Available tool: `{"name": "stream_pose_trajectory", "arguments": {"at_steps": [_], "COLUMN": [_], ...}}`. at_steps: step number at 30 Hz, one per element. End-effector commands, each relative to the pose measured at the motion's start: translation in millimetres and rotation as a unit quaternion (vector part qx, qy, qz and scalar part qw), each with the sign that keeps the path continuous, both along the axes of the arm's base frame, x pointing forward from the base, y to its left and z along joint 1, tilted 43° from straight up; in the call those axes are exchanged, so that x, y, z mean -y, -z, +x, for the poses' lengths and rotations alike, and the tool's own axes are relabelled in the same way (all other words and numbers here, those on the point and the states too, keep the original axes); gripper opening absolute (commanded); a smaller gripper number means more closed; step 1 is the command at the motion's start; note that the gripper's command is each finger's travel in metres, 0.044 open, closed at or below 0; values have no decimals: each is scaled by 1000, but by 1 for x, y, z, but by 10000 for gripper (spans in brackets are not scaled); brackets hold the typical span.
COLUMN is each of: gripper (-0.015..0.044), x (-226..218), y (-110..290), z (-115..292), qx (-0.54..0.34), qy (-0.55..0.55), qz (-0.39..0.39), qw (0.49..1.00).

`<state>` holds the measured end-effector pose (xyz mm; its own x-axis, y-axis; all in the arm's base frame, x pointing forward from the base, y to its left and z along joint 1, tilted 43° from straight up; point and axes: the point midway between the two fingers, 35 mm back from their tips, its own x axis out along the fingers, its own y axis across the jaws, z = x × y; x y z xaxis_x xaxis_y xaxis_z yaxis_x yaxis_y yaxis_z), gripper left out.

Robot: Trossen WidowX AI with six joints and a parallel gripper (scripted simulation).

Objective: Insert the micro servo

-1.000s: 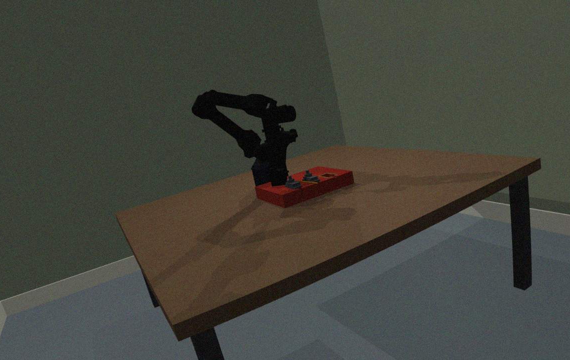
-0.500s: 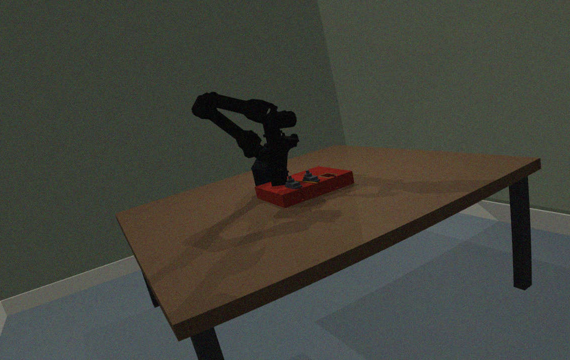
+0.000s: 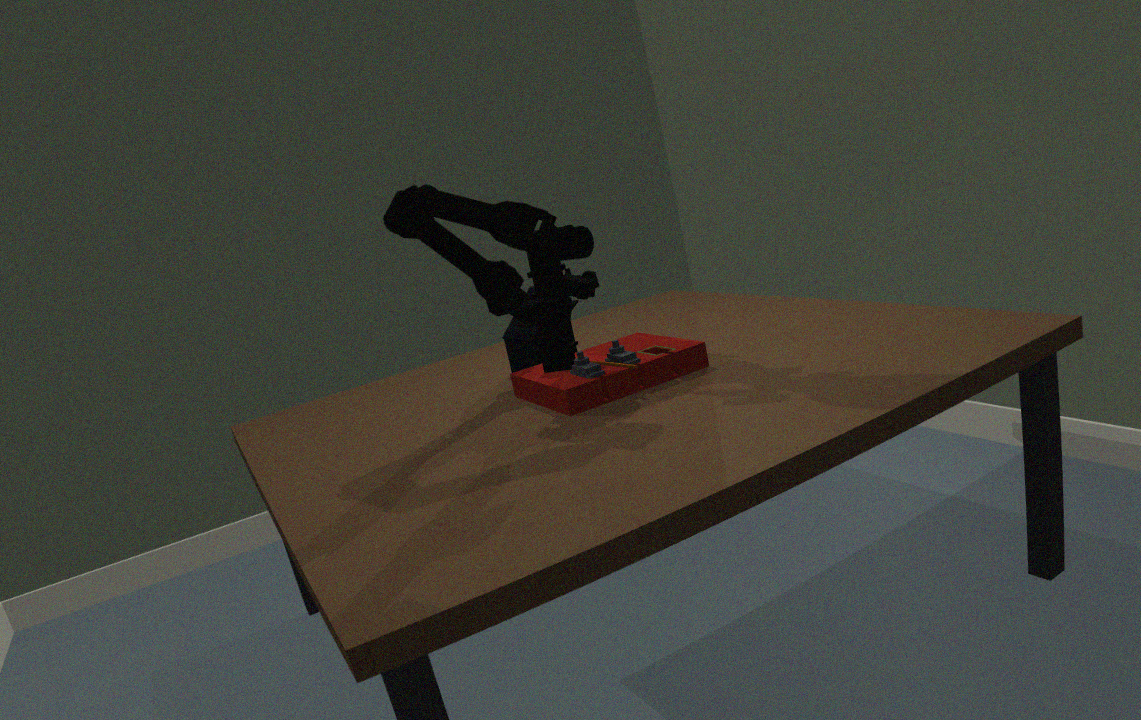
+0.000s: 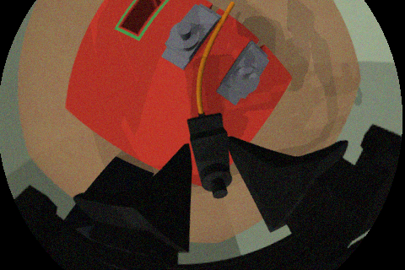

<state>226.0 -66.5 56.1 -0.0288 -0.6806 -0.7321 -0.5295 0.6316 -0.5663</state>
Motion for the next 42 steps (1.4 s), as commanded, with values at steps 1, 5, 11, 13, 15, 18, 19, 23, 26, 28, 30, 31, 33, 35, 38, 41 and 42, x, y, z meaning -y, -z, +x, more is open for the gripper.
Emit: {"name": "stream_pose_trajectory", "arguments": {"at_steps": [1, 5, 11, 13, 15, 18, 19, 23, 26, 28, 30, 31, 33, 35, 38, 41, 42], "gripper": [85, 39, 0, 0, 0, 0, 0, 0, 0, 0, 0, 0, 0, 0, 0, 0, 0], "x": [1, 0, -14, -19, -20, -20, -20, -20, -20, -20, -20, -21, -25, -30, -39, -49, -52], "y": [0, 0, -15, -21, -22, -22, -22, -22, -22, -22, -22, -21, -18, -13, -4, 5, 8], "z": [0, 0, 0, -2, -3, -4, -4, -5, -6, -9, -9, -9, -8, -7, -5, -3, -2], "qx": [-1, -1, -1, -2, -2, -2, -2, -2, -2, -2, -2, -2, -2, -2, -2, -1, -1], "qy": [-2, -2, -2, -2, -2, -2, -2, -2, -2, -2, -2, -2, -2, -2, -2, -2, -2], "qz": [-2, -2, -1, -1, -1, -1, -1, -1, -1, -1, -1, -1, -1, -1, -1, 0, 0], "qw": [1000, 1000, 1000, 1000, 1000, 1000, 1000, 1000, 1000, 1000, 1000, 1000, 1000, 1000, 1000, 1000, 1000]}}
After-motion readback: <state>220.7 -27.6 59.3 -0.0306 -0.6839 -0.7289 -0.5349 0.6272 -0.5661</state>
